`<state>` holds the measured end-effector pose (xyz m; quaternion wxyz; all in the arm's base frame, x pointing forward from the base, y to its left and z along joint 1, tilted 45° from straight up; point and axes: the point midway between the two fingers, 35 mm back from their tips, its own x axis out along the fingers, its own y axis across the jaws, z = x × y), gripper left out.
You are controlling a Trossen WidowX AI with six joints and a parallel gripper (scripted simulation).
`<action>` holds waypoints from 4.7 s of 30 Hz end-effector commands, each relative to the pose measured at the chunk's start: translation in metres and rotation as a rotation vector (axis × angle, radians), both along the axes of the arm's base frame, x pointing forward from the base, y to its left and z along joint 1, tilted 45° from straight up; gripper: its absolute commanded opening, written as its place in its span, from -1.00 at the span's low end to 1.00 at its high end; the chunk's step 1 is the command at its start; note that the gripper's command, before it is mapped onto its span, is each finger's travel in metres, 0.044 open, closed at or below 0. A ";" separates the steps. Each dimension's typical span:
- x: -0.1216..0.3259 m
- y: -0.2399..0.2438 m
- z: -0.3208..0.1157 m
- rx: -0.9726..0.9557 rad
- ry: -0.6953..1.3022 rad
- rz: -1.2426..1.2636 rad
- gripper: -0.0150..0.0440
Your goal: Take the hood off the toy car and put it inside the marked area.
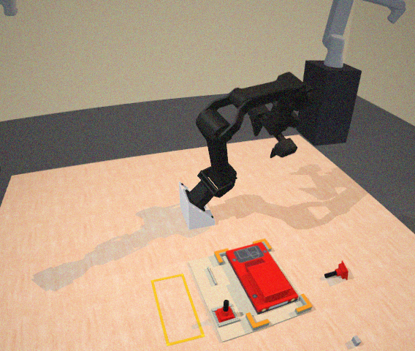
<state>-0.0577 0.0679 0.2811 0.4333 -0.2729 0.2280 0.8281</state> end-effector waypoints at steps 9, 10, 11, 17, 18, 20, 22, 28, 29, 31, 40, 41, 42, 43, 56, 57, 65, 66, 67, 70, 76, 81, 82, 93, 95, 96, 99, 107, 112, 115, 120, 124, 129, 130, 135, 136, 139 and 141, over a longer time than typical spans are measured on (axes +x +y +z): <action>0.006 0.032 -0.004 -0.099 -0.030 -0.214 1.00; 0.007 0.036 -0.005 -0.111 -0.033 -0.233 1.00; 0.008 0.040 -0.005 -0.124 -0.036 -0.251 1.00; 0.018 0.066 -0.010 -0.200 -0.042 -0.361 1.00; 0.021 0.070 -0.011 -0.213 -0.041 -0.379 1.00; 0.026 0.078 -0.013 -0.239 -0.038 -0.416 1.00; 0.033 0.086 -0.015 -0.267 -0.031 -0.453 1.00; 0.058 0.109 -0.022 -0.348 0.005 -0.565 1.00; 0.063 0.112 -0.024 -0.361 0.014 -0.584 1.00; 0.074 0.117 -0.027 -0.384 0.034 -0.625 1.00; 0.125 0.129 -0.041 -0.469 0.156 -0.822 1.00; 0.131 0.130 -0.043 -0.477 0.166 -0.838 1.00; 0.138 0.130 -0.045 -0.487 0.178 -0.858 1.00; 0.146 0.131 -0.048 -0.498 0.191 -0.878 1.00; 0.246 0.110 -0.083 -0.575 0.399 -1.119 1.00; 0.253 0.106 -0.086 -0.576 0.417 -1.136 1.00; 0.308 0.067 -0.111 -0.564 0.593 -1.265 1.00; 0.315 0.061 -0.114 -0.559 0.618 -1.281 1.00; 0.320 0.055 -0.117 -0.553 0.643 -1.297 1.00; 0.337 0.035 -0.127 -0.531 0.718 -1.344 1.00; 0.367 -0.012 -0.149 -0.463 0.866 -1.444 1.00; 0.375 -0.032 -0.157 -0.426 0.931 -1.479 1.00; 0.375 -0.032 -0.157 -0.426 0.931 -1.479 1.00; 0.376 -0.028 -0.161 -0.426 0.931 -1.479 1.00; 0.376 -0.027 -0.162 -0.426 0.931 -1.479 1.00; 0.376 -0.027 -0.162 -0.426 0.931 -1.479 1.00; 0.376 -0.025 -0.164 -0.426 0.931 -1.479 1.00; 0.376 -0.022 -0.167 -0.426 0.931 -1.479 1.00; 0.376 -0.020 -0.170 -0.426 0.931 -1.480 1.00; 0.376 -0.019 -0.171 -0.426 0.931 -1.480 1.00; 0.376 -0.016 -0.173 -0.426 0.931 -1.480 1.00; 0.376 -0.015 -0.175 -0.425 0.931 -1.480 1.00; 0.376 -0.012 -0.177 -0.425 0.931 -1.479 1.00; 0.376 -0.012 -0.177 -0.425 0.931 -1.479 1.00; 0.376 -0.010 -0.180 -0.425 0.931 -1.479 1.00; 0.376 -0.009 -0.180 -0.425 0.931 -1.479 1.00; 0.376 -0.008 -0.181 -0.425 0.931 -1.479 1.00; 0.376 -0.007 -0.182 -0.425 0.931 -1.479 1.00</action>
